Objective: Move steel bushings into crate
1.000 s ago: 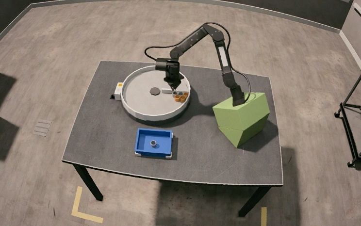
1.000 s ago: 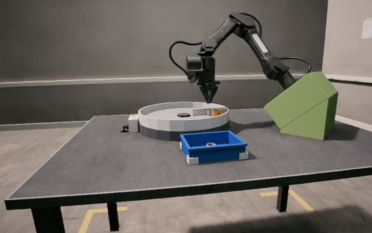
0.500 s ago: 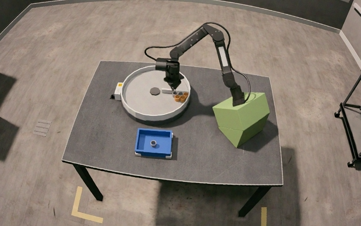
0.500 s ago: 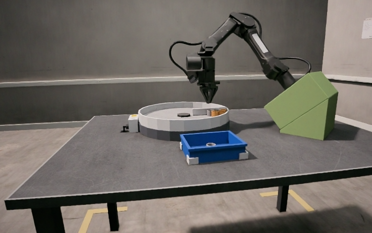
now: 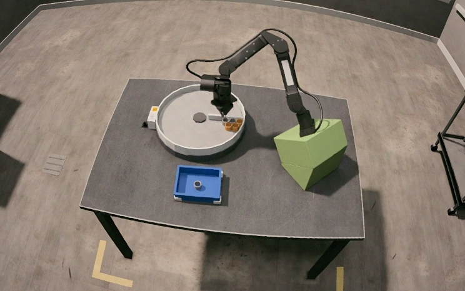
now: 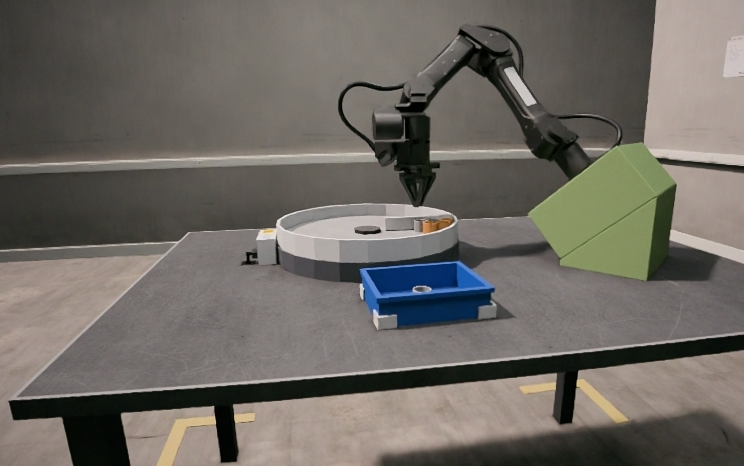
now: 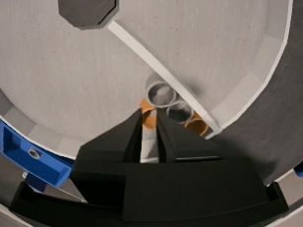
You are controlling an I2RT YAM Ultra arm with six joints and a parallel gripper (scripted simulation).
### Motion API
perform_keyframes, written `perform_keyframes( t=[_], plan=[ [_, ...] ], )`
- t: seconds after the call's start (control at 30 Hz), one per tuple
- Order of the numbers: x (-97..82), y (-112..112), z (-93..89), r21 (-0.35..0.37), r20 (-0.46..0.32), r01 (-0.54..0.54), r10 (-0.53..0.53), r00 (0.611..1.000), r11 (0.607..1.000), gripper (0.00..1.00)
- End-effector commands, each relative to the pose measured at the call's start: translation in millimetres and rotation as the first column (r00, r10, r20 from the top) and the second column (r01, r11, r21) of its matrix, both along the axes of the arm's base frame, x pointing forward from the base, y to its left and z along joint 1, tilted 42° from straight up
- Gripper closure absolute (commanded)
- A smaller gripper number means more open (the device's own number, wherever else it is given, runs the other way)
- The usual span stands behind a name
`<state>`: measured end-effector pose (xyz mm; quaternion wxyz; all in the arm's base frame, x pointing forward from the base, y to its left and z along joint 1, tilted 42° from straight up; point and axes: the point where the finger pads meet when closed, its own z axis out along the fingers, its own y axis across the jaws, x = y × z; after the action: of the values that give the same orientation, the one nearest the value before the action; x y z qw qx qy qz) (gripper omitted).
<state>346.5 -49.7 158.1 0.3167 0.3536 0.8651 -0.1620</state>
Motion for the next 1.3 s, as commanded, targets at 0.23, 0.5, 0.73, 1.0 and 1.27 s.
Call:
perform_keyframes(
  t=[0.23, 0.5, 0.73, 1.0, 1.27],
  plan=[
    [-0.6, 6.5, 2.3, -0.002, 0.015, -0.014, 0.014, 1.0, 1.0, 0.87],
    [-0.6, 6.5, 2.3, -0.002, 0.015, -0.014, 0.014, 1.0, 1.0, 0.87],
    [-0.6, 6.5, 2.3, -0.002, 0.015, -0.014, 0.014, 1.0, 1.0, 0.87],
    [-1.6, 6.4, 1.2, -0.003, 0.013, -0.014, 0.014, 1.0, 1.0, 0.87],
    [-2.9, 6.3, 0.7, -0.004, 0.015, -0.013, 0.013, 1.0, 1.0, 0.87]
  ],
)
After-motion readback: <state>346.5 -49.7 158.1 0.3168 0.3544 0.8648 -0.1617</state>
